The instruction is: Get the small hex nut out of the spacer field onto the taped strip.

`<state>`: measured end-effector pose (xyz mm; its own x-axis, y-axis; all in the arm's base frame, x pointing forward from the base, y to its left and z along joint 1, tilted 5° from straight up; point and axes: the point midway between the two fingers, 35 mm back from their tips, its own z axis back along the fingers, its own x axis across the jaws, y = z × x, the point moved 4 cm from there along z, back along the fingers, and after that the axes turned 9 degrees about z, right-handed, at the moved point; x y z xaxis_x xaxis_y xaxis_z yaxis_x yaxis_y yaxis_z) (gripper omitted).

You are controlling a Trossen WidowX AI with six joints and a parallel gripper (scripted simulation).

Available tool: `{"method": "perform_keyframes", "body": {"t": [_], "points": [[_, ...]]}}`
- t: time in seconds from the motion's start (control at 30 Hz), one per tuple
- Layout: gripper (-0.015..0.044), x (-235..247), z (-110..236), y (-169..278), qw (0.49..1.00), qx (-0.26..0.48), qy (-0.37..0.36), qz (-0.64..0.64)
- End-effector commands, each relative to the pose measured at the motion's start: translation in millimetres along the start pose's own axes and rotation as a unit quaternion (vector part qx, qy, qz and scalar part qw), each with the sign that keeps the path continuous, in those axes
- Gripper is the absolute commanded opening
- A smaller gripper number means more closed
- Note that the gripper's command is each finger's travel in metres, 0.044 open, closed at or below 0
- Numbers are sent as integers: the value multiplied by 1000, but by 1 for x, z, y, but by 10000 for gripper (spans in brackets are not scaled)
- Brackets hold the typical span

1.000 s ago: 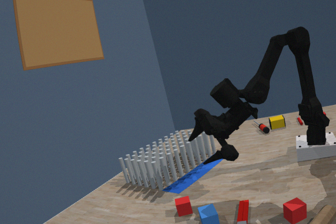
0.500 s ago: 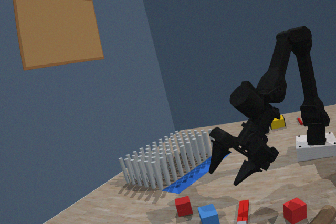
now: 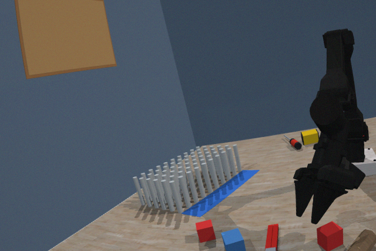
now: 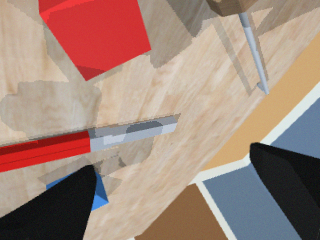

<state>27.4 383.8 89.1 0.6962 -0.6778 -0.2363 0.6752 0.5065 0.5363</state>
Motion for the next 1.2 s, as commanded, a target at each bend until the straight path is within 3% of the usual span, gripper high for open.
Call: {"method": "perform_keyframes", "body": {"t": [0.0, 0.1, 0.9, 1.0, 1.17], "points": [[440, -49, 14, -47, 964, -43, 34, 259], [440, -59, 18, -58, 947, -50, 42, 314], [440, -67, 19, -62, 947, -50, 43, 314], [440, -72, 17, -59, 966, -64, 31, 248], [440, -86, 10, -49, 995, -100, -23, 15]]}}
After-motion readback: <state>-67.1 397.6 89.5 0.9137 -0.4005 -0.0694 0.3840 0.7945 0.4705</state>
